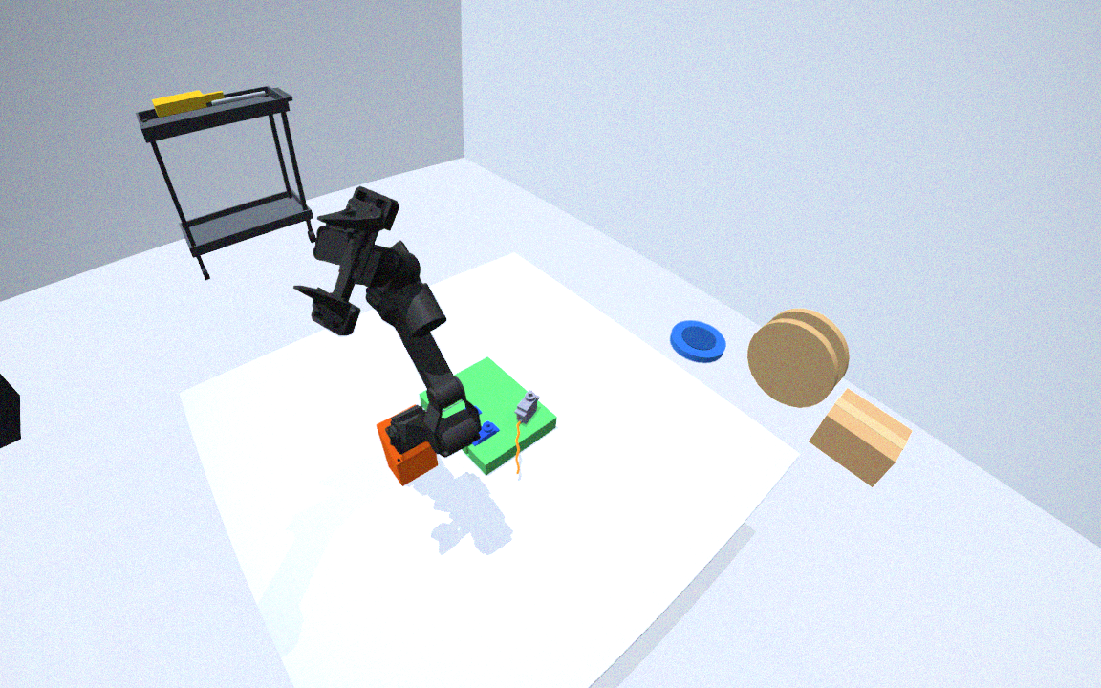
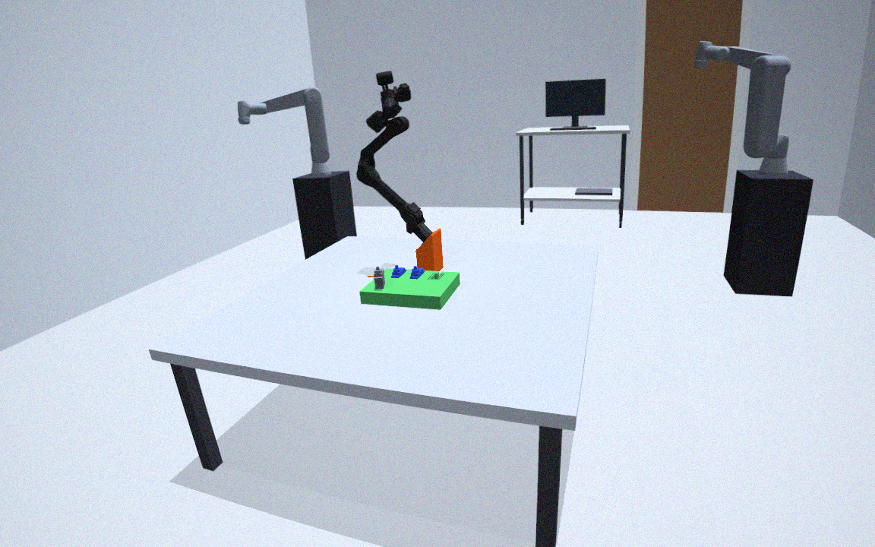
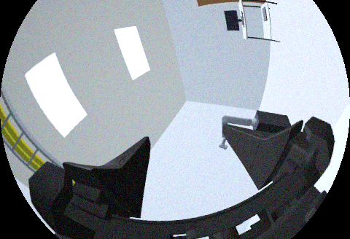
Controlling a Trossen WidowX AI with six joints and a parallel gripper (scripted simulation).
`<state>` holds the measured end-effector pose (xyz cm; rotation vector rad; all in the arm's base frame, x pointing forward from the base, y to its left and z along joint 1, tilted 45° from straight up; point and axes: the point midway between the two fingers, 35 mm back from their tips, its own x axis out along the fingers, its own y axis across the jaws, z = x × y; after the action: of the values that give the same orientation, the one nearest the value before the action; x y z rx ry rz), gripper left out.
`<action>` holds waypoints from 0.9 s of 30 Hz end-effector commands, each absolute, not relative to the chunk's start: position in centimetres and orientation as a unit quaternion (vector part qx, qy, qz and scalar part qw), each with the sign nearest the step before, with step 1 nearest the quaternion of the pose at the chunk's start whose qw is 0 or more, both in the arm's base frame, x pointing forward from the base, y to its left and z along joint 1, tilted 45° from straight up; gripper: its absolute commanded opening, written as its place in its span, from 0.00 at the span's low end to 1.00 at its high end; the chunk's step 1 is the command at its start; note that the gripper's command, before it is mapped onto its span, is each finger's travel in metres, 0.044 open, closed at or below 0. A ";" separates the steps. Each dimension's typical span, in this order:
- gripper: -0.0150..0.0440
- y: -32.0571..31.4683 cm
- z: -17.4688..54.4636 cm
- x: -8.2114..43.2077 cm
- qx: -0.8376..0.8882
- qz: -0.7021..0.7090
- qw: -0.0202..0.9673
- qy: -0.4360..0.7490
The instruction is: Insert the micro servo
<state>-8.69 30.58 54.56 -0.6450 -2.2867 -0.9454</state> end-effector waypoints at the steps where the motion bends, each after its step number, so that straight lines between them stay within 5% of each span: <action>1: 0.98 30.6 54.5 -8.6 -0.242 -0.354 0.288 -0.856; 27: 1.00 37.1 52.7 -1.1 -0.354 -0.136 0.333 -0.863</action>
<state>-2.74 35.74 53.37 -0.8738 -2.2815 -0.4793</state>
